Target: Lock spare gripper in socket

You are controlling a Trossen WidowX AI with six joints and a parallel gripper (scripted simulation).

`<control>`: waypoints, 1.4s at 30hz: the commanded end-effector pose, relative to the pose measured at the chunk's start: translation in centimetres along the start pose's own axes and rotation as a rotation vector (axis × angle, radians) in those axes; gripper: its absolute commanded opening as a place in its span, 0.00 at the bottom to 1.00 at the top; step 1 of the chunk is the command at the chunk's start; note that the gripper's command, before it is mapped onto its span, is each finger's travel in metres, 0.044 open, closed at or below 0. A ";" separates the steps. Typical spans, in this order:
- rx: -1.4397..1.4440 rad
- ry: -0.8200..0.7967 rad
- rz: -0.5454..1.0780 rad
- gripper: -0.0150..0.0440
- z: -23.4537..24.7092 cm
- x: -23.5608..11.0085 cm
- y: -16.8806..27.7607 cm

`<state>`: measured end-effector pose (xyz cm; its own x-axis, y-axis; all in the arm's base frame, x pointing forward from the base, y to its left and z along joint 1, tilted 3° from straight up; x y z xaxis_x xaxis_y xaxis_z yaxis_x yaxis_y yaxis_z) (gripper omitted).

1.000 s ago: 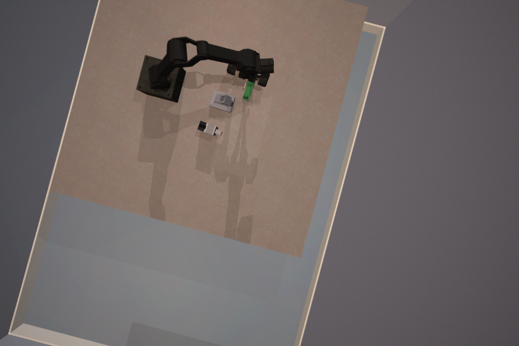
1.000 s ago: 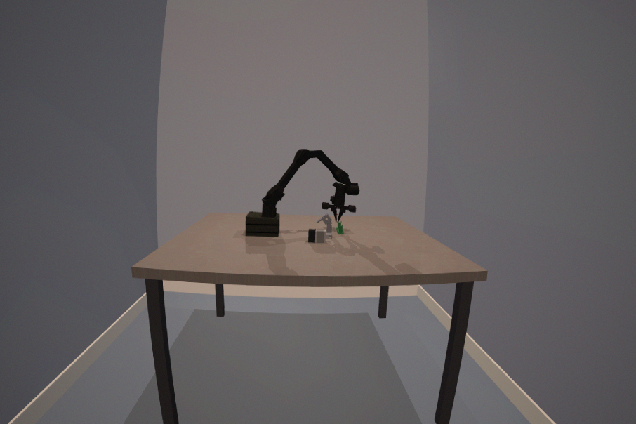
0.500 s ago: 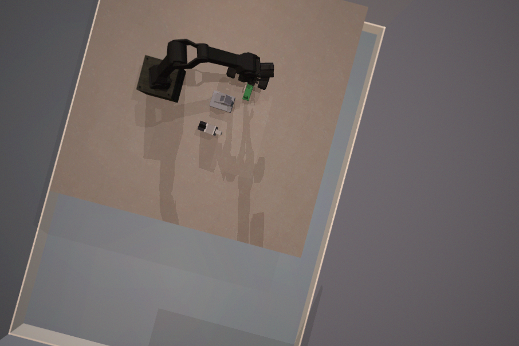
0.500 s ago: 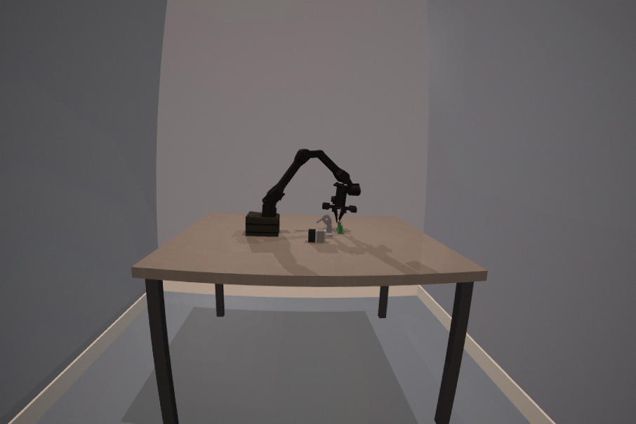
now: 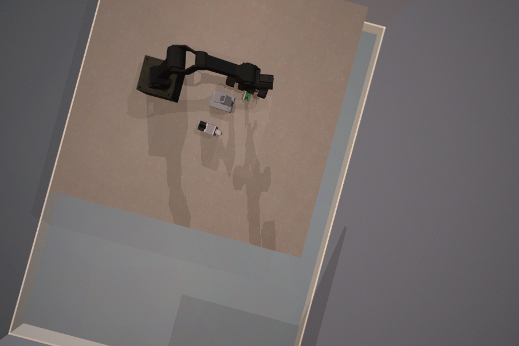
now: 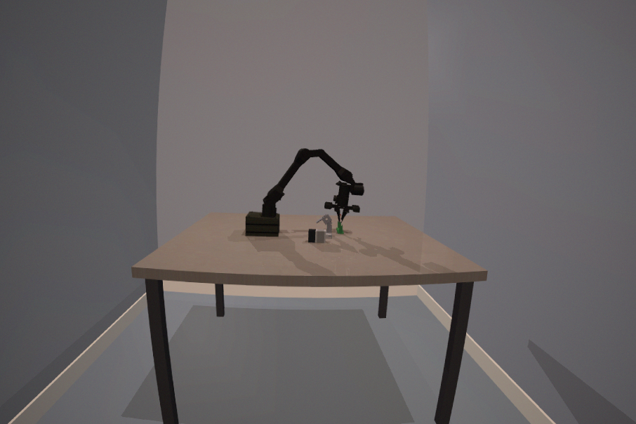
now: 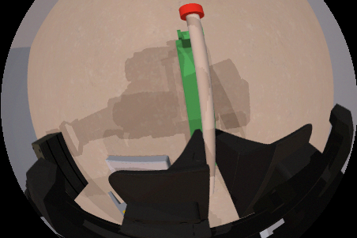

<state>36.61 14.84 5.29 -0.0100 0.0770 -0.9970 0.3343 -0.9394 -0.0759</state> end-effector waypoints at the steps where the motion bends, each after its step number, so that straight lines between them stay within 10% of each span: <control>1: -0.011 0.007 0.001 0.25 -0.1 -0.2 0.0; 42: -0.012 0.017 0.000 0.25 -0.1 3.5 0.3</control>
<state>36.81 14.88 2.25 0.0098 0.0846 -0.9964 0.3420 -0.9366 -0.0761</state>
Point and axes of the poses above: the point midway between the two fingers, 35 mm back from their tips, its own x axis out along the fingers, its own z axis across the jaws, y = z × x, the point moved 3 cm from there along -x, back along the fingers, and after that the axes turned 14 degrees about -x, right-handed, at the moved point
